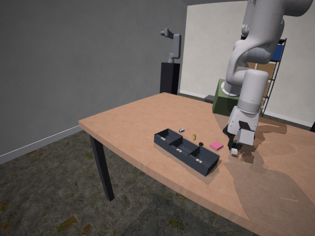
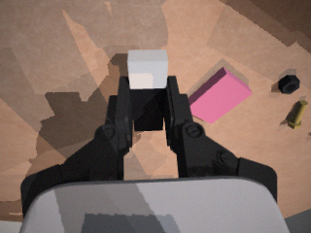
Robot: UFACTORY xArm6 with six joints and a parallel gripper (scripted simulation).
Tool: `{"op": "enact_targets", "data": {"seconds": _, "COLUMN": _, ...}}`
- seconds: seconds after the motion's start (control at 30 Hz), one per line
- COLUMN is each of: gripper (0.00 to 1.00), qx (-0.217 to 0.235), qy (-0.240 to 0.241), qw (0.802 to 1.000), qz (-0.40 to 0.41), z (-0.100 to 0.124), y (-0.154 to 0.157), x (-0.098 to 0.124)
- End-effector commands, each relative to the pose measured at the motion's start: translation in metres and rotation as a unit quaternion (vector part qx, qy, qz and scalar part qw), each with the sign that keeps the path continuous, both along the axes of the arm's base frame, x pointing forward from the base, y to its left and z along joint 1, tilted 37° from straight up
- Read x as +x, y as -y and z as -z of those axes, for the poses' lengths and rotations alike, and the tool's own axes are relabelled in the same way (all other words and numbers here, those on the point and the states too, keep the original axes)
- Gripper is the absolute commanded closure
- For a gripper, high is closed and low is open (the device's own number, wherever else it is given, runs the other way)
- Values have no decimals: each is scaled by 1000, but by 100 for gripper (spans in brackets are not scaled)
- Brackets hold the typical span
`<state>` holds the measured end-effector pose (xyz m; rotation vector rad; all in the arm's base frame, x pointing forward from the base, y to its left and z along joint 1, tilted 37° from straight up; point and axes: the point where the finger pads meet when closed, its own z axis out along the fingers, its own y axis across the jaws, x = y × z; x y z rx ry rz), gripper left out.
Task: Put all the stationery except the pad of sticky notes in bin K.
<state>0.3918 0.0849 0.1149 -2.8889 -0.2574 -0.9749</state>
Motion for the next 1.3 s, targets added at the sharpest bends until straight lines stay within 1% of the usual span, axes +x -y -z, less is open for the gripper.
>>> {"op": "enact_targets", "data": {"seconds": 0.0, "gripper": 100, "qx": 0, "qy": -1, "qw": 1000, "qz": 0, "z": -14, "y": 1, "x": -10}}
{"op": "enact_targets", "data": {"seconds": 0.07, "gripper": 100, "qx": 0, "qy": -1, "qw": 1000, "qz": 0, "z": -14, "y": 1, "x": -10}}
{"op": "enact_targets", "data": {"seconds": 0.27, "gripper": 100, "qx": 1, "qy": 0, "qw": 1000, "qz": 0, "z": -30, "y": 5, "x": -21}}
{"op": "enact_targets", "data": {"seconds": 0.87, "gripper": 100, "qx": 1, "qy": 0, "qw": 1000, "qz": 0, "z": -30, "y": 5, "x": -21}}
{"op": "enact_targets", "data": {"seconds": 1.13, "gripper": 100, "qx": 0, "qy": 0, "qw": 1000, "qz": 0, "z": -48, "y": 36, "x": 11}}
{"op": "enact_targets", "data": {"seconds": 1.2, "gripper": 100, "qx": 0, "qy": 0, "qw": 1000, "qz": 0, "z": -48, "y": 36, "x": 11}}
{"op": "enact_targets", "data": {"seconds": 1.27, "gripper": 100, "qx": 0, "qy": 0, "qw": 1000, "qz": 0, "z": -53, "y": 43, "x": 18}}
